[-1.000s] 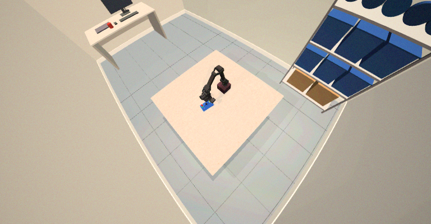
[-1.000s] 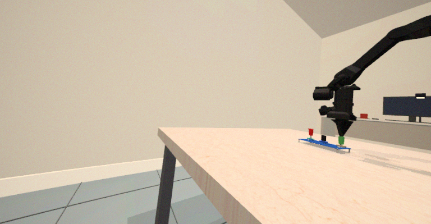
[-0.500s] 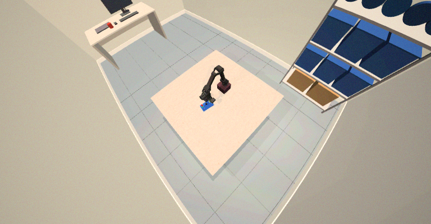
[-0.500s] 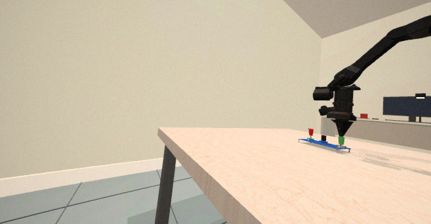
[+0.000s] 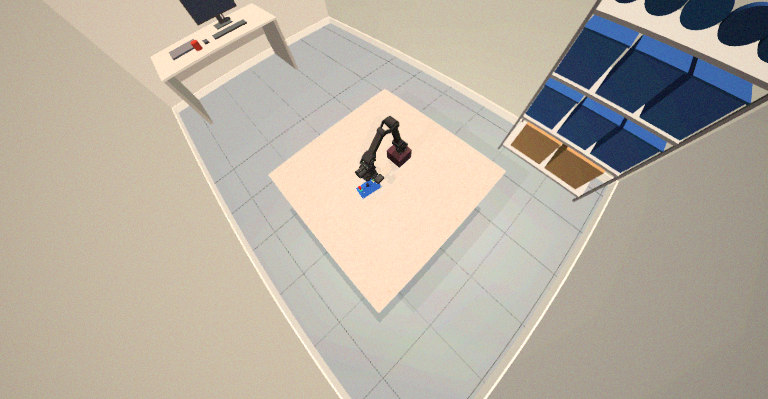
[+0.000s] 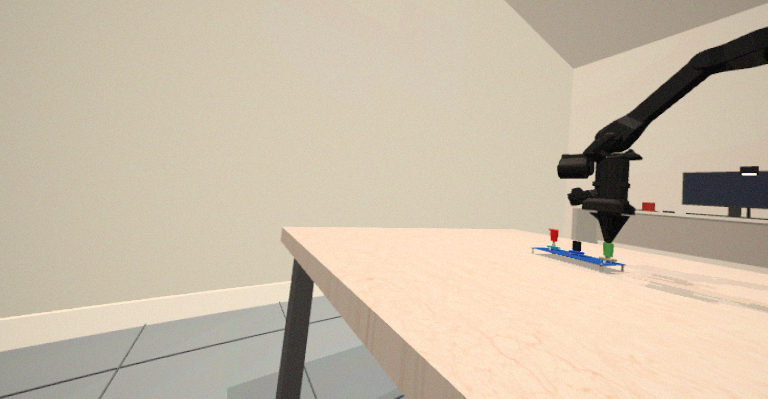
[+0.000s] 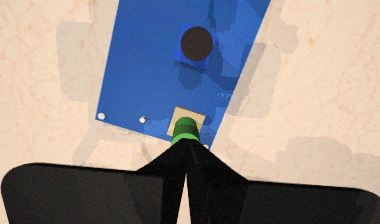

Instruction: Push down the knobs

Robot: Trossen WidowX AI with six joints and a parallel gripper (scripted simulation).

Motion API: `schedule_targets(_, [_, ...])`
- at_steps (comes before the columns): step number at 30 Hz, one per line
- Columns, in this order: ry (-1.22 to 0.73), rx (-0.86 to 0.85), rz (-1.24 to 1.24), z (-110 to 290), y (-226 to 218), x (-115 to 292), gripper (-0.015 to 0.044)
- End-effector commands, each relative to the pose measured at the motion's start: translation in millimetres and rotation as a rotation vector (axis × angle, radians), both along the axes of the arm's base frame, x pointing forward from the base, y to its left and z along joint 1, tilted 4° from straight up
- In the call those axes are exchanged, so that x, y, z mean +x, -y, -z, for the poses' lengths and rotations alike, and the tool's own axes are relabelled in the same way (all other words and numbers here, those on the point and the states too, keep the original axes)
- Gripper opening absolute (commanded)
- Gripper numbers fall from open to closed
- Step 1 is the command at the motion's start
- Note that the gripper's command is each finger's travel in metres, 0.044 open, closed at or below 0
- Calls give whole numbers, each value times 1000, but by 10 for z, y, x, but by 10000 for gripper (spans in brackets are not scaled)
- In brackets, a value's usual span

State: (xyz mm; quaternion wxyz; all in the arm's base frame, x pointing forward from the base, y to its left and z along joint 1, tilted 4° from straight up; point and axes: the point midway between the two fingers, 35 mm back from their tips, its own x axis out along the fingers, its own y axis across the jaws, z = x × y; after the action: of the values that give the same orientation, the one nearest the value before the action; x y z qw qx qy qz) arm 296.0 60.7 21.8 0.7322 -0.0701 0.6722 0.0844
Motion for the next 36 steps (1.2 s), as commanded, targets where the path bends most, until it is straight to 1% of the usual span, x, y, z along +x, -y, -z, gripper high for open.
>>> schedule_targets(1, [-5, 5, 3, -53, -7, -6, 0])
schedule_targets(10, [-5, 5, 3, -165, -3, -16, 0])
schedule_targets(11, [-13, -3, 0, -105, 8, -39, 26])
schedule_targets(18, [-13, -3, 0, -105, 8, -39, 210])
schedule_targets(23, [20, 9, 98, -247, 76, 40, 79])
schedule_targets(26, [25, 5, 47, -276, 80, 74, 0])
schedule_targets(36, [32, -27, -292, -338, 60, 209, 0])
